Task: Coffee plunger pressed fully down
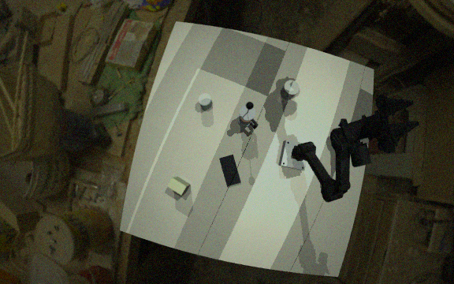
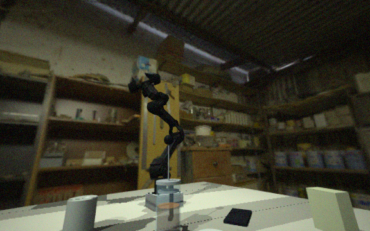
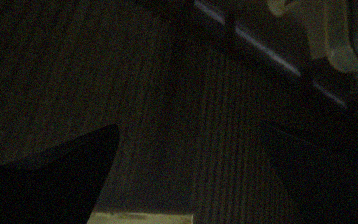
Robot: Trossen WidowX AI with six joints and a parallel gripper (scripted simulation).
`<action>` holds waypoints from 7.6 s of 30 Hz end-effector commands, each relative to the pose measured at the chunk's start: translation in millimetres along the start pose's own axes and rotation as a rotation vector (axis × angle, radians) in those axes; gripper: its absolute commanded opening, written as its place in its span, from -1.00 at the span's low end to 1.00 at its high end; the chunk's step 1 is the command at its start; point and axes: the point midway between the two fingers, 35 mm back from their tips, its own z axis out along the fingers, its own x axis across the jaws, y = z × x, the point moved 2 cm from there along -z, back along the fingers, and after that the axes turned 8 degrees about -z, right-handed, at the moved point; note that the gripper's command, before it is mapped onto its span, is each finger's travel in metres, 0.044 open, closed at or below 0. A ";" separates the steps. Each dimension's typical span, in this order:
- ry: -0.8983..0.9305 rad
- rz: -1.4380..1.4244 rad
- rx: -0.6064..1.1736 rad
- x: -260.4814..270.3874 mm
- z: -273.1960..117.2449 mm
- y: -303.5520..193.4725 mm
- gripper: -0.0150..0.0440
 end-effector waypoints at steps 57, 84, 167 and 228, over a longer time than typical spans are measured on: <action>0.690 -0.586 2.374 -79.7 -433.5 -145.0 1.00; 0.690 -0.585 2.371 -87.6 -457.3 -165.7 0.56; 0.690 -0.584 2.370 -137.9 -539.1 -157.1 -0.07; 0.684 -0.579 2.357 -126.4 -524.4 -167.7 1.00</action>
